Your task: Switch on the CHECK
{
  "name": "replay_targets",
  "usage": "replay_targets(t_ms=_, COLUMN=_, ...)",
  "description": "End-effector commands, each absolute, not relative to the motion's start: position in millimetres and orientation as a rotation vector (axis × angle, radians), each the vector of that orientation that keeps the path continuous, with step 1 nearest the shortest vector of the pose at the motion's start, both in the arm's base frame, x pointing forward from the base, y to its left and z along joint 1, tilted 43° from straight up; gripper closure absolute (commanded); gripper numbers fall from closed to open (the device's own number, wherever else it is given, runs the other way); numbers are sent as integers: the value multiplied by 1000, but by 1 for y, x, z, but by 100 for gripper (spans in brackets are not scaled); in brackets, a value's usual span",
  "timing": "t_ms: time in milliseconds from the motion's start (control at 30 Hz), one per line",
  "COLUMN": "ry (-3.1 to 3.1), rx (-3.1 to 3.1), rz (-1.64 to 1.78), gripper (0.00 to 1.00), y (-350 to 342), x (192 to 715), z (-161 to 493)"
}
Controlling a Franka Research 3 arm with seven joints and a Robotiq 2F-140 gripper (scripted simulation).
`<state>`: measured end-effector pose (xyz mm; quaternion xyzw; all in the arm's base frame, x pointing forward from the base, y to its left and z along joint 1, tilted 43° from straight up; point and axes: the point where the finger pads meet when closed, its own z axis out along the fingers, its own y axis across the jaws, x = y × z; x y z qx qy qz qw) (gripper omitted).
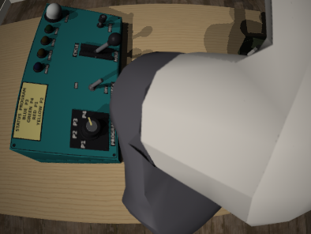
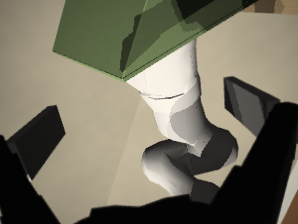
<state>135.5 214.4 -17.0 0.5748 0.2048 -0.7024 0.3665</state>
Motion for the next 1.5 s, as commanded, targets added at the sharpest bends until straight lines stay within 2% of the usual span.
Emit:
replay_targets(t_ms=0, ry=527, rx=1477, rz=-1805, gripper=0, y=215, x=136, z=-17)
replay_targets(t_ms=733, ry=539, rx=1532, rz=-1737, gripper=0, y=215, x=146, z=-18)
replay_targets(t_ms=1000, ry=603, rx=1849, rz=-1260, gripper=0, y=219, x=220, z=-22)
replay_targets(t_ms=1100, ry=609, rx=1880, rz=-1208, gripper=0, y=219, x=220, z=-22)
replay_targets(t_ms=1200, ry=633, rx=2007, rz=-937, gripper=0, y=221, x=264, z=-25)
replay_targets(t_ms=1267, ry=635, rx=2038, rz=-867, gripper=0, y=221, x=264, z=-25)
replay_targets(t_ms=1467, ry=650, rx=2161, rz=-502, gripper=0, y=223, x=308, z=-28)
